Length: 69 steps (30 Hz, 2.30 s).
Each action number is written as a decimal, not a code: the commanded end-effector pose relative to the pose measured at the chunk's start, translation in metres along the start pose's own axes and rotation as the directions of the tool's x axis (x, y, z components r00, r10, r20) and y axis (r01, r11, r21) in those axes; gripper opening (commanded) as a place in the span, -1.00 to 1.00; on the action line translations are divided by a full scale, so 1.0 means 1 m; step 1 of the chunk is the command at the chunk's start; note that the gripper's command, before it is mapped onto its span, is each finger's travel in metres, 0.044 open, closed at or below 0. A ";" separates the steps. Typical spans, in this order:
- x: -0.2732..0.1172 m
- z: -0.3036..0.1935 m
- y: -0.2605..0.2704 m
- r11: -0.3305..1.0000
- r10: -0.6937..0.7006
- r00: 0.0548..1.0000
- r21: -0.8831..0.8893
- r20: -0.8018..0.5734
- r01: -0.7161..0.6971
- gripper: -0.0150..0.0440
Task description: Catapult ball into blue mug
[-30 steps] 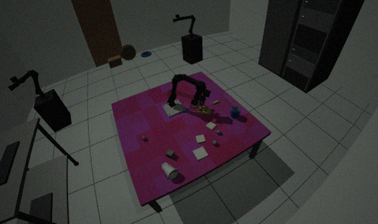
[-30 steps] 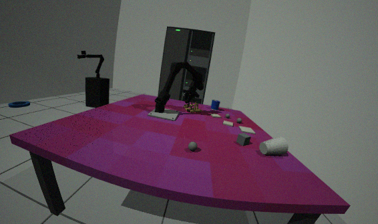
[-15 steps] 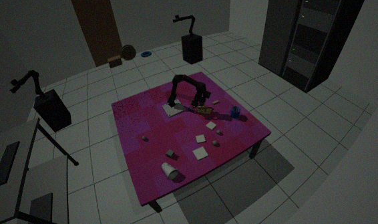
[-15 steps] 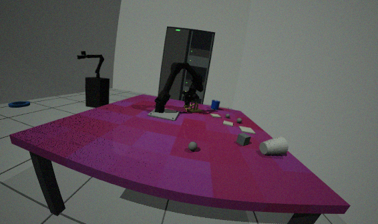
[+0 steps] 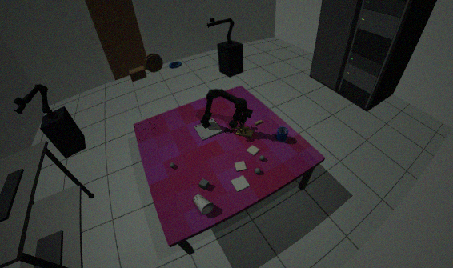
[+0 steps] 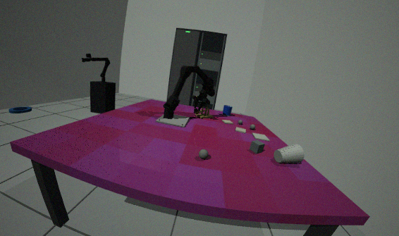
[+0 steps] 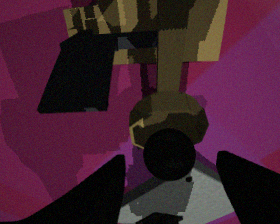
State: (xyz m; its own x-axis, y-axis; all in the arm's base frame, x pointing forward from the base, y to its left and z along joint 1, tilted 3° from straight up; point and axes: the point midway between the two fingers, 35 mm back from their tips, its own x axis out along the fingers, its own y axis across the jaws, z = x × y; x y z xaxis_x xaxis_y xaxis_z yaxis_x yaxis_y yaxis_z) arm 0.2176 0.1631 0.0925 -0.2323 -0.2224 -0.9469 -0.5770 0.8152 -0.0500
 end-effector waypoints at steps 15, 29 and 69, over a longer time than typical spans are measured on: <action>-0.103 0.025 0.000 1.000 0.014 0.918 -0.020 0.397 -0.007 1.00; -0.193 0.146 -0.005 0.999 0.004 0.632 -0.027 0.775 0.026 1.00; -0.258 0.200 -0.011 0.999 -0.014 0.387 -0.007 0.922 0.054 -0.07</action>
State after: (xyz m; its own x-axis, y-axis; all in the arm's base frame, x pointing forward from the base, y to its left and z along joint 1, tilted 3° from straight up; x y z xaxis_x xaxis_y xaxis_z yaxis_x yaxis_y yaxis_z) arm 0.4386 0.3181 0.2754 0.6377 0.4000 -0.6583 -0.5951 0.7984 -0.0913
